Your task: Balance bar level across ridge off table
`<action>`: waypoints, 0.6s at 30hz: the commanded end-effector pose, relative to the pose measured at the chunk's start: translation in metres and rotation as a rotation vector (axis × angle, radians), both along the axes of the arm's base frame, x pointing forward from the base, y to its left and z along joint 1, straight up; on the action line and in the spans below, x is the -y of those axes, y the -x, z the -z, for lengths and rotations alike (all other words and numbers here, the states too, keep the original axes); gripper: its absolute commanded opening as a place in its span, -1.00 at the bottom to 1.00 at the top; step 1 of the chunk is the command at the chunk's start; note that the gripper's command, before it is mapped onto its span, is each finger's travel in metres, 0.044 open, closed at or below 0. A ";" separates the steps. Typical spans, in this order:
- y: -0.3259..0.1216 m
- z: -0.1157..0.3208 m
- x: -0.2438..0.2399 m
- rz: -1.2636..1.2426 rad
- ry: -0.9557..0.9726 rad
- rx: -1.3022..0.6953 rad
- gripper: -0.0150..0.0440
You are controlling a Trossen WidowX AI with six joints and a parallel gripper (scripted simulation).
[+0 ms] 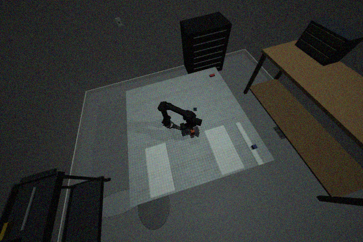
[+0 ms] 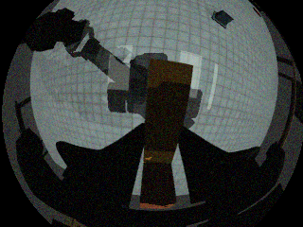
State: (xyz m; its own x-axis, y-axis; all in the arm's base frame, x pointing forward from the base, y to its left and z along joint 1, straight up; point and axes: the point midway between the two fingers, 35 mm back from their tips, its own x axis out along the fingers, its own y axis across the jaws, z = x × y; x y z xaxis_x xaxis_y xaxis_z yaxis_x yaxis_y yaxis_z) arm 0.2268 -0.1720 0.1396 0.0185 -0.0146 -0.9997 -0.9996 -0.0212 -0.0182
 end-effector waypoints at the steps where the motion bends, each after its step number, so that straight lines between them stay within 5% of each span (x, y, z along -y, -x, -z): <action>1: -0.010 -0.002 -0.006 0.015 0.001 0.005 -0.49; 18: -0.051 -0.005 -0.045 0.080 -0.004 0.010 -0.49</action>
